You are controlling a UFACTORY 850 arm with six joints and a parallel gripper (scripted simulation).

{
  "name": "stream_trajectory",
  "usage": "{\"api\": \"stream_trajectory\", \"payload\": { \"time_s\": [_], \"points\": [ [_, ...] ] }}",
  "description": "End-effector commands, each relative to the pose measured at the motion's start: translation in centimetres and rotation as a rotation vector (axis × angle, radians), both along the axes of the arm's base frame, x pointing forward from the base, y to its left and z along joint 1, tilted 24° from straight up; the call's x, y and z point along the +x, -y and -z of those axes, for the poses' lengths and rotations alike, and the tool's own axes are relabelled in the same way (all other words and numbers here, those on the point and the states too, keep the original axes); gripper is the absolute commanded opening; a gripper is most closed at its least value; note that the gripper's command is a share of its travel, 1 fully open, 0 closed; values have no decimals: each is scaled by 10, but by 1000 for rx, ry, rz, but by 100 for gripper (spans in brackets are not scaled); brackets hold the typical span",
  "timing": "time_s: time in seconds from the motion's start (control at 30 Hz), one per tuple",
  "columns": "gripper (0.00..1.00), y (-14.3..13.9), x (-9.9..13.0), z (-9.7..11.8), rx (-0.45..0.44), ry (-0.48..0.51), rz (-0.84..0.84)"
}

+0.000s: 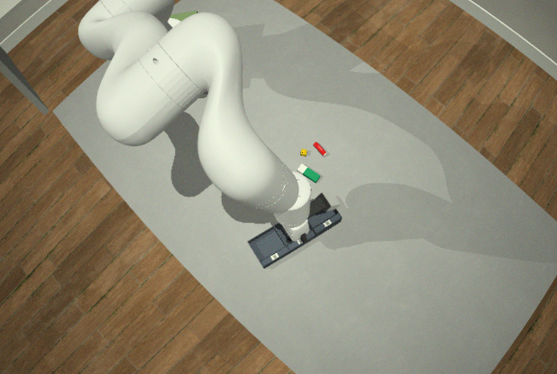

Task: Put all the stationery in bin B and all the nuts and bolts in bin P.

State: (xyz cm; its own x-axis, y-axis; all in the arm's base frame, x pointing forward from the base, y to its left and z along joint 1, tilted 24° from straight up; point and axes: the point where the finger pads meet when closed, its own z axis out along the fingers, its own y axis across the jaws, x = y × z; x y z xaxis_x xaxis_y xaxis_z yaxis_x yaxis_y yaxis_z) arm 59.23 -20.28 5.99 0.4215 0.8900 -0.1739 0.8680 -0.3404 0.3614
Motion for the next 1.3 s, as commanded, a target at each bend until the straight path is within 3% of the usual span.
{"api": "stream_trajectory", "payload": {
  "time_s": [0.0, 0.73, 0.97, 1.0, 1.27],
  "points": [
    [30, -1, 0, -4, 0, 2, 0],
    [30, -11, -9, -35, 0, 2, 0],
    [30, -11, -9, -35, 0, 2, 0],
    [38, -19, -12, -32, -13, -14, -46],
    [38, -78, -32, -10, -99, -116, -348]
  ]
}}
